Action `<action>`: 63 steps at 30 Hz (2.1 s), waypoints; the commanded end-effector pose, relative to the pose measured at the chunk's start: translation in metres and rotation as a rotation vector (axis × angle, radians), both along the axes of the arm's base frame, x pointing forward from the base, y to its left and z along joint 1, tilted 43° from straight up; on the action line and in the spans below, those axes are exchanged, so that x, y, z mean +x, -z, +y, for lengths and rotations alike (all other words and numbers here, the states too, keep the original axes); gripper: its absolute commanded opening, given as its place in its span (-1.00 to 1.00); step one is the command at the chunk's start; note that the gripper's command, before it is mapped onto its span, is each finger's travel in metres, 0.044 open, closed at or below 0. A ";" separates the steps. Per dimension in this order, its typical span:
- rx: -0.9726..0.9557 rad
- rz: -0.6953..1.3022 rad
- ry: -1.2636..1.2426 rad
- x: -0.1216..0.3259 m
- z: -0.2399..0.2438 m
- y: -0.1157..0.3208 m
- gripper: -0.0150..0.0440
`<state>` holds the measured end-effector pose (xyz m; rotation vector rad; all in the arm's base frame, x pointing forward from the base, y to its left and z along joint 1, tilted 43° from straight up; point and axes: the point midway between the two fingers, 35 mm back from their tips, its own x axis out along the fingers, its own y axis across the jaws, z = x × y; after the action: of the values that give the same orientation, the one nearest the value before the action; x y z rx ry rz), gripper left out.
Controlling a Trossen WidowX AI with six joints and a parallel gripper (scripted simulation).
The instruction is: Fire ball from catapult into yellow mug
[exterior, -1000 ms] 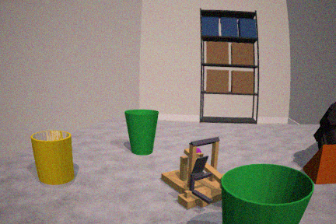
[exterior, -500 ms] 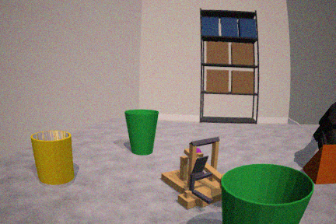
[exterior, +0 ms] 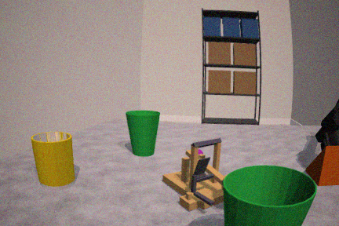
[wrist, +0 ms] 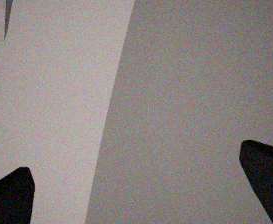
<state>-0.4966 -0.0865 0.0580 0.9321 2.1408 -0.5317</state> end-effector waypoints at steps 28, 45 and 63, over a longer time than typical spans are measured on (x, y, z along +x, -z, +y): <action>-0.428 0.311 0.080 0.029 -0.094 -0.090 1.00; -0.712 0.418 0.113 0.062 -0.144 -0.141 1.00; -1.040 0.464 0.110 0.117 -0.204 -0.196 1.00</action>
<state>-0.3899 -0.2836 0.2422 0.3698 1.8069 -1.7698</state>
